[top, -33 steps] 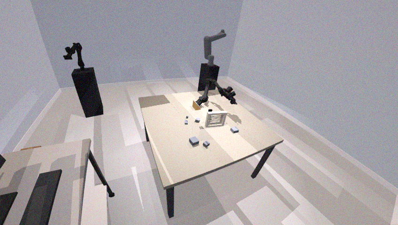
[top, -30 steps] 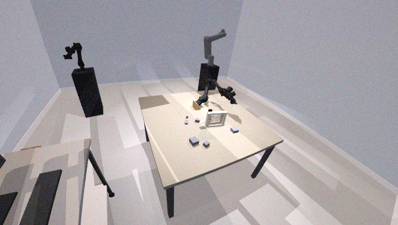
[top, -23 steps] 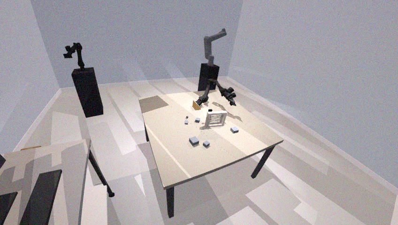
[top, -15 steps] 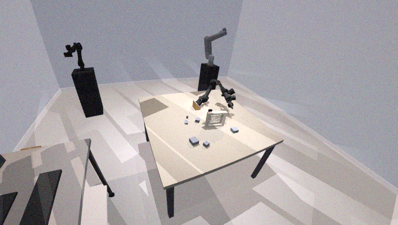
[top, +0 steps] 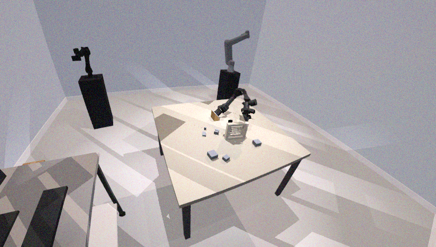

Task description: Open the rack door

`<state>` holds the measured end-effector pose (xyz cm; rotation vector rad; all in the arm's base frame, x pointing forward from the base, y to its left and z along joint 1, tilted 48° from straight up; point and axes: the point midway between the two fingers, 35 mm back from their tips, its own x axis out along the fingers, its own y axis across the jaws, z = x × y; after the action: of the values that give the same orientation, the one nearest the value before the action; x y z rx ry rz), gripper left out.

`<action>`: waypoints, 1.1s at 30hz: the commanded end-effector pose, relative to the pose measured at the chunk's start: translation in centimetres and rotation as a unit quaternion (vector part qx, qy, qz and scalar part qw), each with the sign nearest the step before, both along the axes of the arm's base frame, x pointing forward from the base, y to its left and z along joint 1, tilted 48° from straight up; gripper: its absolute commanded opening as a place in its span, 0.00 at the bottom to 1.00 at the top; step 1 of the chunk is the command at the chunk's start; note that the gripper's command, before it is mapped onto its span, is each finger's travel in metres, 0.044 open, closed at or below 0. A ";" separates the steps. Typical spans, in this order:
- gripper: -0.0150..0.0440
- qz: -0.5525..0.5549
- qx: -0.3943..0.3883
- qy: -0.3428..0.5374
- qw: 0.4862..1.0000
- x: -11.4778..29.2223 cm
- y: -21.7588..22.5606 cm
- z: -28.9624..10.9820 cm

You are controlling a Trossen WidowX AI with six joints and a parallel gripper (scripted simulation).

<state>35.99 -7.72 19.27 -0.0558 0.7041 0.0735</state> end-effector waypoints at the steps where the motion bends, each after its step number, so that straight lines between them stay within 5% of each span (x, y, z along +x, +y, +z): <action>1: 0.76 0.008 0.015 0.042 0.999 -0.3 -0.8 -1.5; 33: 0.76 0.031 0.327 0.273 0.904 -6.8 -7.3 -8.8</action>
<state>29.59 -14.73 10.65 0.5531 1.2040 0.3725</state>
